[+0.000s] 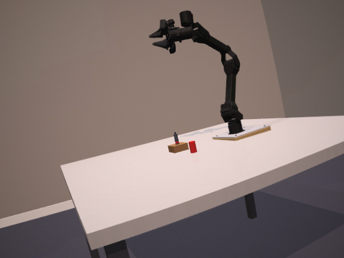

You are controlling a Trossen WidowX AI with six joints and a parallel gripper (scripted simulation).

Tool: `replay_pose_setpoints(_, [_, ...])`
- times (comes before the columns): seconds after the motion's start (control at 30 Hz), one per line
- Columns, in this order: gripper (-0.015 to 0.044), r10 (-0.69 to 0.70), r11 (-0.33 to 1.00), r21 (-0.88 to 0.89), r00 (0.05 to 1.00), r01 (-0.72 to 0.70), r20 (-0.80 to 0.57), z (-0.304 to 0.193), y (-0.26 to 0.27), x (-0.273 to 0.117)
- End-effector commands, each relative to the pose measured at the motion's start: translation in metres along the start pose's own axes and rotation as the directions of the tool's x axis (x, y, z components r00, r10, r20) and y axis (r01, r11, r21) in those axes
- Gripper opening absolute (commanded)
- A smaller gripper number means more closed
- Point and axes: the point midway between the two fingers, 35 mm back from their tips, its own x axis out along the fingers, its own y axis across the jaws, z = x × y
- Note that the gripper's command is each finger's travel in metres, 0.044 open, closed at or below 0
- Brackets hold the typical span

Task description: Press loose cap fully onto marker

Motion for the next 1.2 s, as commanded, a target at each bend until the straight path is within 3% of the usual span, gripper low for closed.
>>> replay_pose_setpoints(0.0, [0.0248,0.018,0.961,-0.266,0.980,-0.071,-0.197,-0.072,0.007,0.016])
replay_pose_setpoints(0.2, [0.0248,-0.036,0.803,-0.534,0.874,-0.263,-0.485,-0.174,-0.001,0.019])
replay_pose_setpoints(0.4, [0.0248,-0.173,0.593,-0.616,0.666,-0.518,-0.726,-0.267,-0.031,0.001])
replay_pose_setpoints(0.6, [0.0248,-0.366,0.413,-0.489,0.351,-0.769,-0.862,-0.341,-0.078,-0.041])
replay_pose_setpoints(0.77, [0.0248,-0.519,0.351,-0.262,0.047,-0.899,-0.854,-0.380,-0.117,-0.083])
replay_pose_setpoints(0.83, [0.0248,-0.551,0.351,-0.195,-0.034,-0.916,-0.834,-0.387,-0.125,-0.093])
replay_pose_setpoints(1.17, [0.0248,-0.554,0.351,-0.186,-0.044,-0.918,-0.831,-0.390,-0.126,-0.098])
